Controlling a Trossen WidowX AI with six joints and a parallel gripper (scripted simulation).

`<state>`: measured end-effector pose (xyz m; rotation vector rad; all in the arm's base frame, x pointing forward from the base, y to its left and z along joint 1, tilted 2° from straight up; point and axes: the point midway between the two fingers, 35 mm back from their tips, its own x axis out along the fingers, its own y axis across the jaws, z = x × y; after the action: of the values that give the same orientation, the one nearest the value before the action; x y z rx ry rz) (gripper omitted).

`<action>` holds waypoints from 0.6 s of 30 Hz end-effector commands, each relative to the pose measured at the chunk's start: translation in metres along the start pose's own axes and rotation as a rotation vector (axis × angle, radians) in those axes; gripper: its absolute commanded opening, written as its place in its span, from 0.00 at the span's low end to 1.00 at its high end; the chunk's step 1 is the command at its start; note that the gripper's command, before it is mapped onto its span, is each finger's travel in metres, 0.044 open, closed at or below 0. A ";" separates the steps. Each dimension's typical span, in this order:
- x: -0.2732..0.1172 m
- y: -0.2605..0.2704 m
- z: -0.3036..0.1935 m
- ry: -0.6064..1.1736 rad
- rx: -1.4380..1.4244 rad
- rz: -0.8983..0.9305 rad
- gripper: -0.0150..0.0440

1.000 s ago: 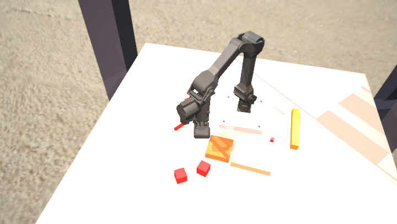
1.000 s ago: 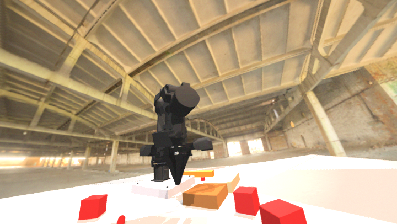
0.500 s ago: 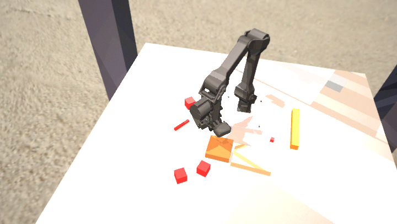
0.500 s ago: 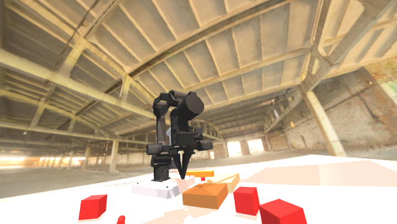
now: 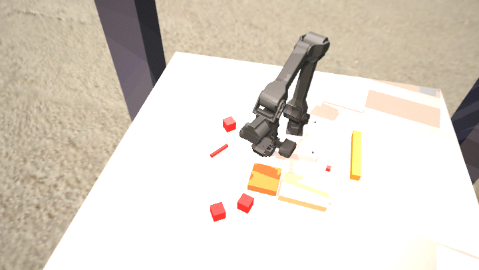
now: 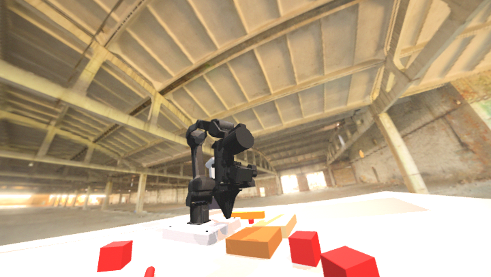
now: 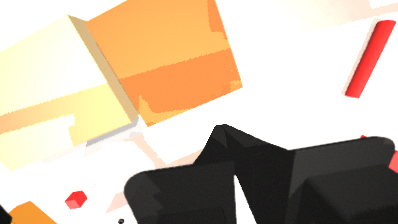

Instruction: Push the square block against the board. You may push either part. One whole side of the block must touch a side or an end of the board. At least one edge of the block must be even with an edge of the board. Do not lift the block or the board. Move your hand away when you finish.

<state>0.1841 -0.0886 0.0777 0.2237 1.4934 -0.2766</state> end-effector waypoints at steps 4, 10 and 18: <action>0.004 0.009 -0.015 0.013 -0.215 -0.001 0.25; 0.004 0.012 -0.018 0.014 -0.266 -0.001 0.25; 0.059 0.011 -0.020 0.014 -0.266 -0.001 0.25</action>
<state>0.1747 -0.0740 0.0267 0.0193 1.5241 -0.0767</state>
